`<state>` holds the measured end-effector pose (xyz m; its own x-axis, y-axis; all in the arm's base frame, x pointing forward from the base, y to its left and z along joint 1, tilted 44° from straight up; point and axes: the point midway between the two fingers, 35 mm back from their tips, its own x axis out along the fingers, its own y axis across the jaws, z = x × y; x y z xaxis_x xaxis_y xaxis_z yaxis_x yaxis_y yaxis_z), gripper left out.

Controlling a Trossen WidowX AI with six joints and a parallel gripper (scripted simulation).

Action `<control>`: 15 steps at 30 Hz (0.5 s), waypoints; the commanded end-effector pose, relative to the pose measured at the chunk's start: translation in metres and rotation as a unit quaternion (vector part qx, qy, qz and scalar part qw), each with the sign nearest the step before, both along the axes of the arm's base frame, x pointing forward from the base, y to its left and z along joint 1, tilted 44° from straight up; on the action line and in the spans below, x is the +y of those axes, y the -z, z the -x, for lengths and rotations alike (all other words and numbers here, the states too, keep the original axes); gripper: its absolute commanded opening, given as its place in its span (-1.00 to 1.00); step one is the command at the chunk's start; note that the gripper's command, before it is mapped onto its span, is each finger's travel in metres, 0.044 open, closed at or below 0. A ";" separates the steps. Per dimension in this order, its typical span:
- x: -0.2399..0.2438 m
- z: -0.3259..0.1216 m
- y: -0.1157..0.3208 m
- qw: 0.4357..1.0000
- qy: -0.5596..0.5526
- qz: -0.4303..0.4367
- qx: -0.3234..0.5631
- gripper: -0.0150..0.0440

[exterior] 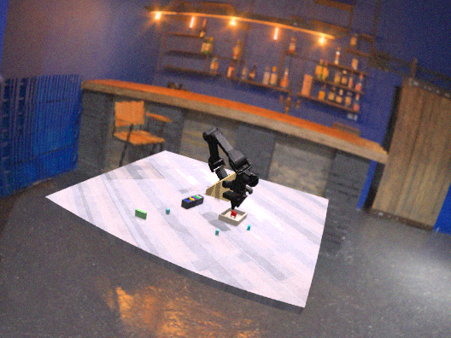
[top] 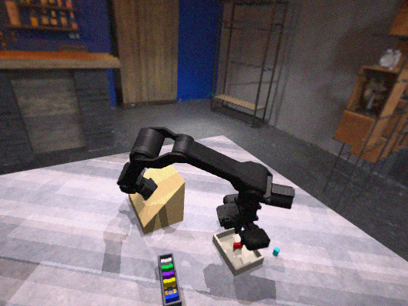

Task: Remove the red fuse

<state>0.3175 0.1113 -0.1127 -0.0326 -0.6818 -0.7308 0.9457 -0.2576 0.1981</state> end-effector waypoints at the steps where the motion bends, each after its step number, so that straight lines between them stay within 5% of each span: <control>1: 0.000 0.000 0.000 1.000 0.000 0.000 0.000 0.49; 3: 0.002 0.000 -0.002 1.000 0.000 0.000 0.000 0.63; 15: 0.026 0.000 -0.027 1.000 -0.003 0.002 0.004 0.63</control>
